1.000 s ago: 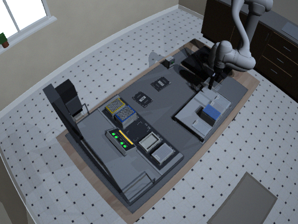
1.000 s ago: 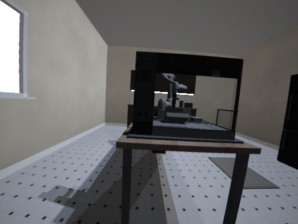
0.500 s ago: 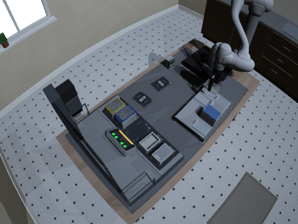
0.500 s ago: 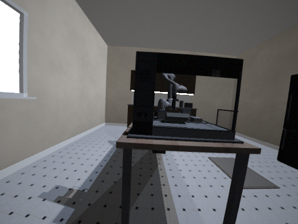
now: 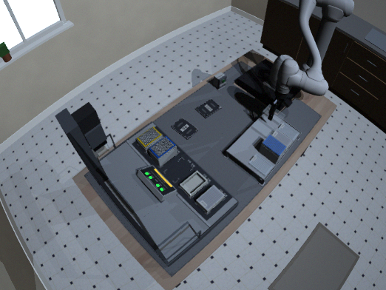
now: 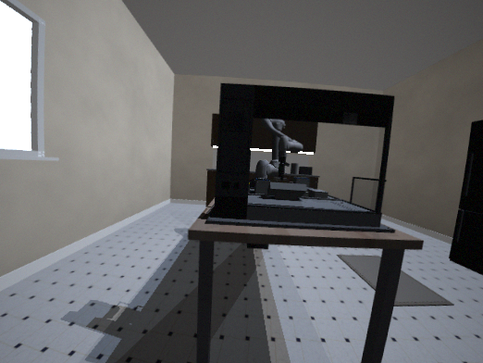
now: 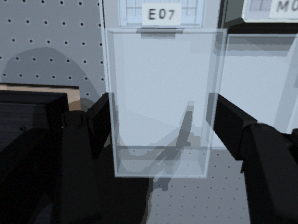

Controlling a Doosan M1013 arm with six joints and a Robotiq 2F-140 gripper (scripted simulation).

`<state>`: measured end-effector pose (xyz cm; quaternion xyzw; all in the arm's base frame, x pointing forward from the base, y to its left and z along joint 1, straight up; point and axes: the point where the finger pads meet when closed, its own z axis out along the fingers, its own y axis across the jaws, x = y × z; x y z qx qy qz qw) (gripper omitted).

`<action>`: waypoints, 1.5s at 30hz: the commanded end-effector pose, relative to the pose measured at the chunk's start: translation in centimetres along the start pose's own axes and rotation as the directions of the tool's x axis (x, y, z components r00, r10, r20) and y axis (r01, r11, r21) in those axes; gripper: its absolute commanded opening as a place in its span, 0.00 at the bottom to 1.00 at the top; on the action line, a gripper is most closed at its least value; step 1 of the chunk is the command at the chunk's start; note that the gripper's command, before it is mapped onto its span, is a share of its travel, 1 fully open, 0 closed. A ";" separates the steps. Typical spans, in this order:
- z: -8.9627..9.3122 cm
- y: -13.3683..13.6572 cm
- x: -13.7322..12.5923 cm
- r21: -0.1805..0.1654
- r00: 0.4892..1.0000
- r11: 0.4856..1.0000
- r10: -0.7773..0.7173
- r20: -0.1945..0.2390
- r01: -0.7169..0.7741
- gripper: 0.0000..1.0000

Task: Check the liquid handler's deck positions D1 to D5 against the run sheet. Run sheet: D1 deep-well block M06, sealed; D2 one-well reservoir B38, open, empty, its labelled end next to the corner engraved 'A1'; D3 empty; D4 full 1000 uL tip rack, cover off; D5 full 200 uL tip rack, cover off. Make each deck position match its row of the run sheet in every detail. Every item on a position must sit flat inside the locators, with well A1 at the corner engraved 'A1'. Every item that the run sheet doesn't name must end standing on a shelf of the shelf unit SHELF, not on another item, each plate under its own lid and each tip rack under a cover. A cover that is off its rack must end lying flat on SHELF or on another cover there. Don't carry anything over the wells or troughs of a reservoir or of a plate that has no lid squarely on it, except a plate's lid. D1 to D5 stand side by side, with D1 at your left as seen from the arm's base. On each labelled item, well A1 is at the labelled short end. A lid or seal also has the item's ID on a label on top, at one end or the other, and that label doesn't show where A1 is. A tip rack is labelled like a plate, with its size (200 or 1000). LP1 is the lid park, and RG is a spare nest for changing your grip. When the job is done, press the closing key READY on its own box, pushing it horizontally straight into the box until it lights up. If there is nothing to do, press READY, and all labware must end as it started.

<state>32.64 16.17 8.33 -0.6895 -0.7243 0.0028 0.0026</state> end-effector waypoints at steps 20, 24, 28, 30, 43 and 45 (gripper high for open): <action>3.6 -0.1 0.2 0.001 1.000 1.000 0.009 -0.003 -0.009 0.10; 4.1 -0.1 0.2 0.001 1.000 1.000 0.009 -0.003 -0.009 0.10; 3.9 0.1 0.1 -0.002 1.000 1.000 0.005 -0.002 -0.005 0.10; 3.9 0.1 0.1 -0.002 1.000 1.000 0.005 -0.002 -0.005 0.10; 3.9 0.1 0.1 -0.002 1.000 1.000 0.005 -0.002 -0.005 0.10; 3.9 0.1 0.1 -0.002 1.000 1.000 0.005 -0.002 -0.005 0.10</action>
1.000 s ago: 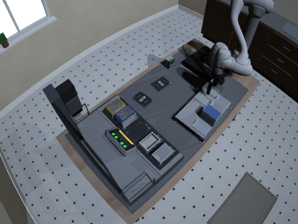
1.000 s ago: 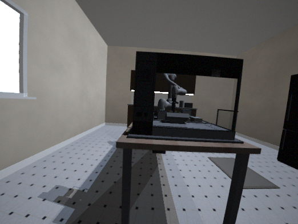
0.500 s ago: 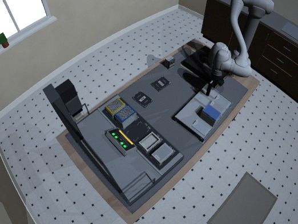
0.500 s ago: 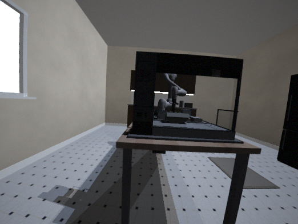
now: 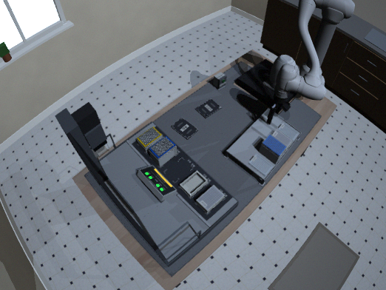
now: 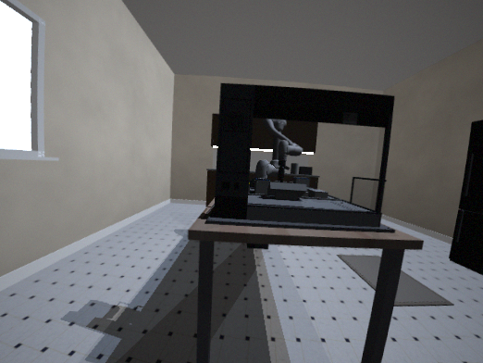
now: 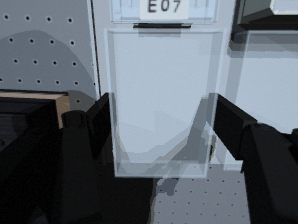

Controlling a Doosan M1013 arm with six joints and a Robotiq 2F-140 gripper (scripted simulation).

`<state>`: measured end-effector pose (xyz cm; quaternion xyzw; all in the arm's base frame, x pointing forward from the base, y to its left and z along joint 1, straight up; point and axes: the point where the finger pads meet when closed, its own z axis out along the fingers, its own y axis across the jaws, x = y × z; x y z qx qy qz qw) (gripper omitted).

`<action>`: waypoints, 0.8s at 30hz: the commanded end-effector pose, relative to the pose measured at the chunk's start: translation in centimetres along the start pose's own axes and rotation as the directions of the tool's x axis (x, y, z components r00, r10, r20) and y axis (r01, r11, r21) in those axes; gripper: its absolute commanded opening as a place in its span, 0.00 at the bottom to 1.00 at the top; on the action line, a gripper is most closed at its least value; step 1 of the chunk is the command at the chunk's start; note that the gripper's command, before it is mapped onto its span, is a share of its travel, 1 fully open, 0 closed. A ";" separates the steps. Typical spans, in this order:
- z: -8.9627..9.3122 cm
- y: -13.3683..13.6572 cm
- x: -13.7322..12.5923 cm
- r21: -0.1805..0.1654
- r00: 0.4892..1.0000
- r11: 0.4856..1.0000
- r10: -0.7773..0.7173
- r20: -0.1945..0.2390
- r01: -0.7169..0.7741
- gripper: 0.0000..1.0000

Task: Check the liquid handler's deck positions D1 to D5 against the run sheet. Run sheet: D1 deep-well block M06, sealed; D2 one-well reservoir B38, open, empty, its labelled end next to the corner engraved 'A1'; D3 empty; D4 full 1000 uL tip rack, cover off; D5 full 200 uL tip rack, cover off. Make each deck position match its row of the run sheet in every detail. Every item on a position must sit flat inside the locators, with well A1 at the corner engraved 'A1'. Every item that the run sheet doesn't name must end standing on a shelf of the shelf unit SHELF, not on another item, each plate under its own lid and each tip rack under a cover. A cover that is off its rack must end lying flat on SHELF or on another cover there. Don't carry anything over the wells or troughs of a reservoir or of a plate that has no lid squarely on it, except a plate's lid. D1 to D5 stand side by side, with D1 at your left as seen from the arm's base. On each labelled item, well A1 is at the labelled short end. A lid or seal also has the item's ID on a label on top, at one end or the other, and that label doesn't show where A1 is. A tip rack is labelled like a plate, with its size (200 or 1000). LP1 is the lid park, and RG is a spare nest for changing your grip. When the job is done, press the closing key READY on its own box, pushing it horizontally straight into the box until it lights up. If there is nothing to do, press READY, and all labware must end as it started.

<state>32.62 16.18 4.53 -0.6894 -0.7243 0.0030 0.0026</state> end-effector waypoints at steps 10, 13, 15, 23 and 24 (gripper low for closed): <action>0.1 0.0 0.1 -0.002 1.000 1.000 0.005 -0.002 -0.005 0.10; 0.1 0.0 0.1 -0.002 1.000 1.000 0.005 -0.002 -0.005 0.10; 0.1 0.0 0.1 -0.002 1.000 1.000 0.005 -0.002 -0.005 0.10; 0.4 -0.1 0.2 -0.001 1.000 1.000 0.010 -0.004 -0.010 0.10; 0.5 -0.1 0.2 -0.001 1.000 1.000 0.010 -0.004 -0.010 0.10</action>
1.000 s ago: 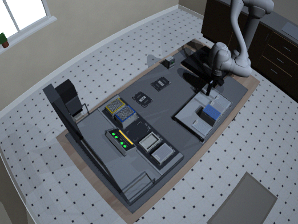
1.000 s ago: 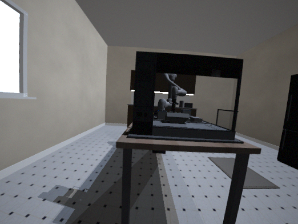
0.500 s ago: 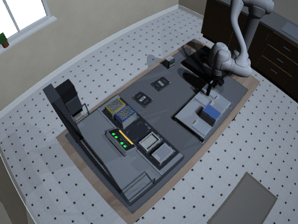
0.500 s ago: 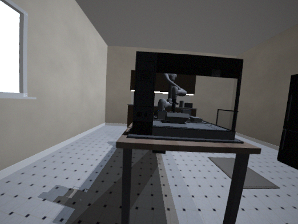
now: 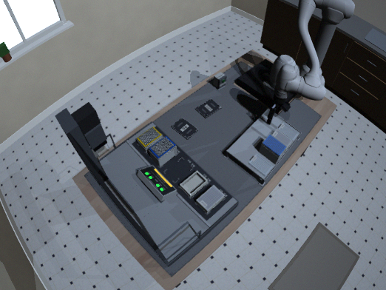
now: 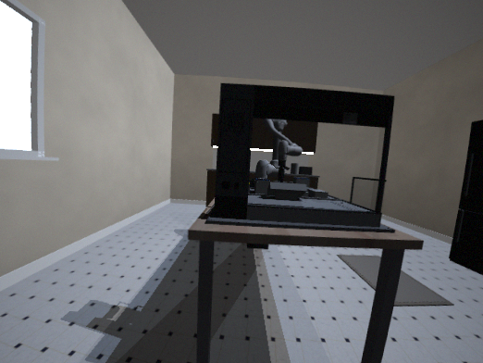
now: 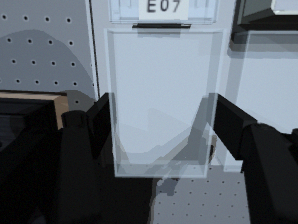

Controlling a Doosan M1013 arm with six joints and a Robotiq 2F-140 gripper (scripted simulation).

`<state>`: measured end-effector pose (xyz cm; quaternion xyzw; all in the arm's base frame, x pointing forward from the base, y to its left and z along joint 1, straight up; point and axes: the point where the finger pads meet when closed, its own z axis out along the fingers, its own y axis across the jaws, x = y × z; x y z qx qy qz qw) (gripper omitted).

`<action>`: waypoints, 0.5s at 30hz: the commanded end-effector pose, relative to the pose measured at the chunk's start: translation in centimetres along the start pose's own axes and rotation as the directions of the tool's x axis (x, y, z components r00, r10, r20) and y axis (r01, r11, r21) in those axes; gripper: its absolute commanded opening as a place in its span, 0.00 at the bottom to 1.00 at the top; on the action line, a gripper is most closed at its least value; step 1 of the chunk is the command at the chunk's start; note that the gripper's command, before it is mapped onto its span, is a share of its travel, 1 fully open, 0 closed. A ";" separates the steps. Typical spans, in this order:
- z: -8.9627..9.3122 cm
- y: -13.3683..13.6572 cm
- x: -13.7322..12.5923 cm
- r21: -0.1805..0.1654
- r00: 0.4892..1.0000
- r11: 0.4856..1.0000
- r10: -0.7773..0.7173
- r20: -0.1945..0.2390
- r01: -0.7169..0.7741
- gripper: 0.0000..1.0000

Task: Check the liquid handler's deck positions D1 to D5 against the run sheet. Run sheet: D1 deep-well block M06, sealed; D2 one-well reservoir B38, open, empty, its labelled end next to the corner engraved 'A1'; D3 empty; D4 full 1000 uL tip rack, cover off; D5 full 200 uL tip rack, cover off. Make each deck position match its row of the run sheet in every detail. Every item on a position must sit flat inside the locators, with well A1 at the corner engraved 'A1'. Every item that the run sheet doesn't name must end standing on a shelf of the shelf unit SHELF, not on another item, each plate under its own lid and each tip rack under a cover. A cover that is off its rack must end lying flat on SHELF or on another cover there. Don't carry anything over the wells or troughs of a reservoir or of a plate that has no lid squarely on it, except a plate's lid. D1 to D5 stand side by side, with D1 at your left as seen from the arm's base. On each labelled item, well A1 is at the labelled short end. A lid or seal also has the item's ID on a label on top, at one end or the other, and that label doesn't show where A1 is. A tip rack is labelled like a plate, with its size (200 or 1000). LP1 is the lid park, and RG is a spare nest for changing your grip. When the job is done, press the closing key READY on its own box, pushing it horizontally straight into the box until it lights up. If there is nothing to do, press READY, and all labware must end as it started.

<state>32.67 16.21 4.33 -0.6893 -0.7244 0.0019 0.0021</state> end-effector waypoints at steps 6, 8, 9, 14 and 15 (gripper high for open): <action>0.5 -0.2 0.1 0.001 1.000 1.000 0.010 -0.003 -0.010 0.10; 0.5 -0.2 0.1 0.001 1.000 1.000 0.010 -0.003 -0.010 0.10; 0.6 -0.2 0.1 0.001 1.000 1.000 0.010 -0.003 -0.010 0.10; 0.7 -0.2 0.1 0.001 1.000 1.000 0.010 -0.003 -0.010 0.10; 0.7 -0.2 0.1 0.001 1.000 1.000 0.010 -0.003 -0.010 0.10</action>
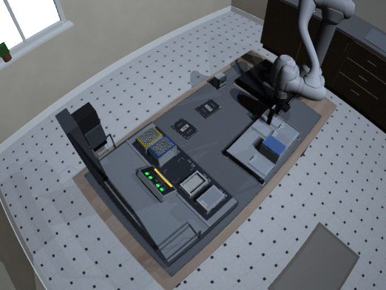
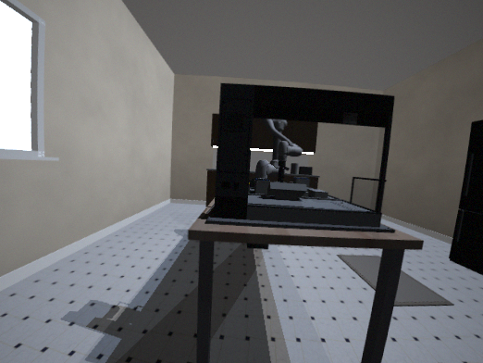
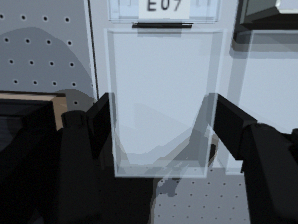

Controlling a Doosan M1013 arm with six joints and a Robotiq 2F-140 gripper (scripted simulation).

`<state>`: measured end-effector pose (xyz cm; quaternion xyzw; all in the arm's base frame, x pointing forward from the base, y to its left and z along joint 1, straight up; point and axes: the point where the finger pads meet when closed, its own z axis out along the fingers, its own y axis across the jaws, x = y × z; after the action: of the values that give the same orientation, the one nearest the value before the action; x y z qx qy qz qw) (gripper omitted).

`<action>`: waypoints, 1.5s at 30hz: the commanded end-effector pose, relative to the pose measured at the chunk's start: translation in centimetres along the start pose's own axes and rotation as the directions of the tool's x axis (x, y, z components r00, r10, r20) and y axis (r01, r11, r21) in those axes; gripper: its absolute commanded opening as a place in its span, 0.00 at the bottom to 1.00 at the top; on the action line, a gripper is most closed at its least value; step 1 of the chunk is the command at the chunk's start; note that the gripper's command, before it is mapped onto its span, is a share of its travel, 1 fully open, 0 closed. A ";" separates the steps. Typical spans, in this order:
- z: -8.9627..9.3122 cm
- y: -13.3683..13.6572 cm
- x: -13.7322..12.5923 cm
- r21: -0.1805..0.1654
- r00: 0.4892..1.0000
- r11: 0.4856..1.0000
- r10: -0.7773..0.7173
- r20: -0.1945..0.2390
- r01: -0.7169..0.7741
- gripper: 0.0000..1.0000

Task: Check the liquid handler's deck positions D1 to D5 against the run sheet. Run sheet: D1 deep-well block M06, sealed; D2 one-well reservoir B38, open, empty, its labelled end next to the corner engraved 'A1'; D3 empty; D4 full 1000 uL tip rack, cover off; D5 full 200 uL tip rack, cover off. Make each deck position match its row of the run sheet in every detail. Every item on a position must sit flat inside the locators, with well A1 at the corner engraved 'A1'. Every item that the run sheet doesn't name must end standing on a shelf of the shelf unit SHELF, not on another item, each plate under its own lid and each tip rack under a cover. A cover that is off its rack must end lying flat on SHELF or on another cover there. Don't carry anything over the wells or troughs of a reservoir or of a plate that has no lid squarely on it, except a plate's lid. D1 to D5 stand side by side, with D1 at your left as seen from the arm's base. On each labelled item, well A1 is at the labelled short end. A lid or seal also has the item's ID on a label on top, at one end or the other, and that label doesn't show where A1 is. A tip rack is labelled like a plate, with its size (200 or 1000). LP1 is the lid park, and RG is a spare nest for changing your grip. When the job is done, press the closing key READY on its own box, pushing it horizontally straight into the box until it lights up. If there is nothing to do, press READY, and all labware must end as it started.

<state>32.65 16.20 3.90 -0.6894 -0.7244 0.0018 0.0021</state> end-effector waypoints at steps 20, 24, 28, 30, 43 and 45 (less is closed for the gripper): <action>0.5 -0.1 0.1 0.001 1.000 1.000 0.005 -0.001 -0.005 0.10; 0.5 -0.1 0.1 0.001 1.000 1.000 0.005 -0.001 -0.005 0.79; 0.5 -0.1 0.1 0.001 1.000 1.000 0.005 -0.001 -0.005 0.79; 0.5 -0.1 0.1 0.001 1.000 1.000 0.005 -0.001 -0.005 0.79; 0.5 -0.1 0.1 0.001 1.000 1.000 0.005 -0.001 -0.005 0.79; 0.5 -0.1 0.1 0.001 1.000 1.000 0.005 -0.001 -0.005 0.79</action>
<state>32.63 16.19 3.42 -0.6894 -0.7244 0.0018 0.0021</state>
